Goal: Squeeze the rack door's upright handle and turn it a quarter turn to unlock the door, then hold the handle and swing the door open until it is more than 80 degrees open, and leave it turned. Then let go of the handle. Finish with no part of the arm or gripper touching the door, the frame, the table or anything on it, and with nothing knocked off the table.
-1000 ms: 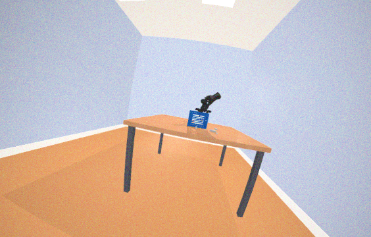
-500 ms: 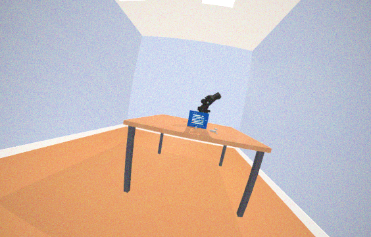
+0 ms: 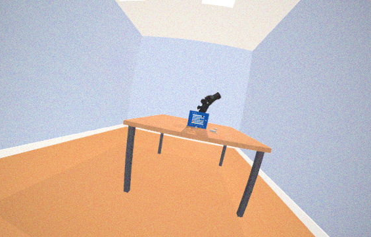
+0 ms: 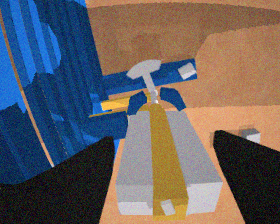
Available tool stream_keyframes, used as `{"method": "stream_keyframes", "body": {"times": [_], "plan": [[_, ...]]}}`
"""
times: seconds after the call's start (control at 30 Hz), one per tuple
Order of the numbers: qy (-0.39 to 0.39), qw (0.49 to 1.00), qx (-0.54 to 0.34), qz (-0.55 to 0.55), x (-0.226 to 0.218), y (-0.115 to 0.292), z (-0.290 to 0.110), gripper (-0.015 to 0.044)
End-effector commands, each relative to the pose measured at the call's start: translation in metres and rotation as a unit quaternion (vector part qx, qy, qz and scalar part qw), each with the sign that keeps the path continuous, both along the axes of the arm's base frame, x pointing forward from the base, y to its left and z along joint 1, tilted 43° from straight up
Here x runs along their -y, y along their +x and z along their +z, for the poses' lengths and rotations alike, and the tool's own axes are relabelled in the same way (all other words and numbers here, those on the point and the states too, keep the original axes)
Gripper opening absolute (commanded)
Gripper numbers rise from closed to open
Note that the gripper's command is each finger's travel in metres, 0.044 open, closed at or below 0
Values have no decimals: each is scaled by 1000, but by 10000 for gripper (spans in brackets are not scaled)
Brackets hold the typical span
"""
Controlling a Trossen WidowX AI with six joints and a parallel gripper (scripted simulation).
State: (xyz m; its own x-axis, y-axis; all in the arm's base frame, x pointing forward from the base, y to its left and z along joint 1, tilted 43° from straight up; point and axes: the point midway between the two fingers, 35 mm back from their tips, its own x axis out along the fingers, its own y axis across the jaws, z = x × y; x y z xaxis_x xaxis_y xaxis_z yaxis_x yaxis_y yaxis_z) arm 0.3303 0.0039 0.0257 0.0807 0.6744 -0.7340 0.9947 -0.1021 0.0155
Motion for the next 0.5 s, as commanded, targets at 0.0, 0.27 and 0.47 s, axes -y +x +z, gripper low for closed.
{"method": "stream_keyframes", "body": {"times": [0.0,0.27,0.47], "plan": [[-2,1000,-12,-18,1,2,-1,284],[-2,1000,-12,-18,1,2,-1,244],[-2,1000,-12,-18,1,2,-1,204]]}}
